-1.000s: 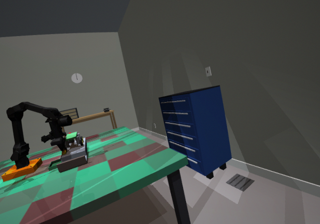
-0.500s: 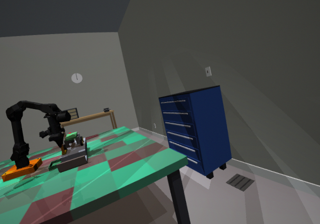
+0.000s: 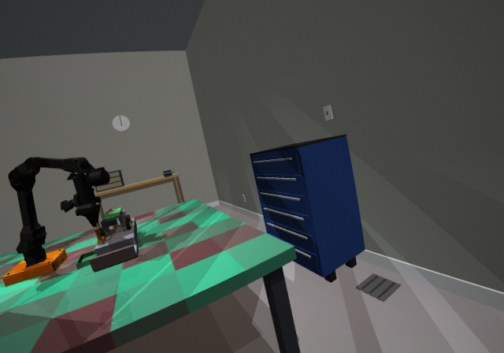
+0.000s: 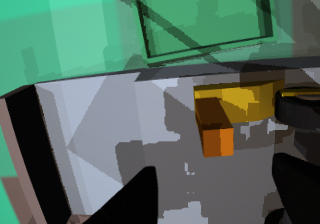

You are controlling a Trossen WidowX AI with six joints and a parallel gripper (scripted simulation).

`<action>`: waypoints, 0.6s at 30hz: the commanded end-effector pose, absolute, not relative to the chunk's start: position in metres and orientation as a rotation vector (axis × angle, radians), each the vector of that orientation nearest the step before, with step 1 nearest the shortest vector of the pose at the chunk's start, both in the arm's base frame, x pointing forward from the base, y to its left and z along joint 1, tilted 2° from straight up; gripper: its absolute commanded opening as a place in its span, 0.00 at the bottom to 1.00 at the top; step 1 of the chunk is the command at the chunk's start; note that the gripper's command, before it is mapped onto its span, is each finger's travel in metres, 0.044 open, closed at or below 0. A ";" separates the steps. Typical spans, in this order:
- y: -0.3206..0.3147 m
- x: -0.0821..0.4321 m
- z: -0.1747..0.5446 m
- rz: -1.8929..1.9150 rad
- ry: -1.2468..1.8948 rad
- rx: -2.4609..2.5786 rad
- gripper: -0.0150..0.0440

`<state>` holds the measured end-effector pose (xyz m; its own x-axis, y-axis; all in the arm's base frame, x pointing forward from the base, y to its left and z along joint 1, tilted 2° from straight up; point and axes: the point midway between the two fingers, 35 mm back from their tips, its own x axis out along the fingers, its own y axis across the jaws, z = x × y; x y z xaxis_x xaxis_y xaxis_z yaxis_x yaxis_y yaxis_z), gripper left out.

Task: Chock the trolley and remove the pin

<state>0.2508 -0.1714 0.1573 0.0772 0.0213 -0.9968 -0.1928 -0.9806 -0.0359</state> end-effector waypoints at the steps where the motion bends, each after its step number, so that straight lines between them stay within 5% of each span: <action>1: -0.170 0.260 0.175 2.028 0.143 -2.330 0.58; 7: -0.135 0.283 0.181 2.136 -0.278 -2.504 0.58; 18: -0.038 0.317 0.195 2.131 -1.529 -2.735 0.58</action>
<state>0.3105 -0.0628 0.1920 0.1535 0.1408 -0.9781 0.7499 -0.6612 0.0225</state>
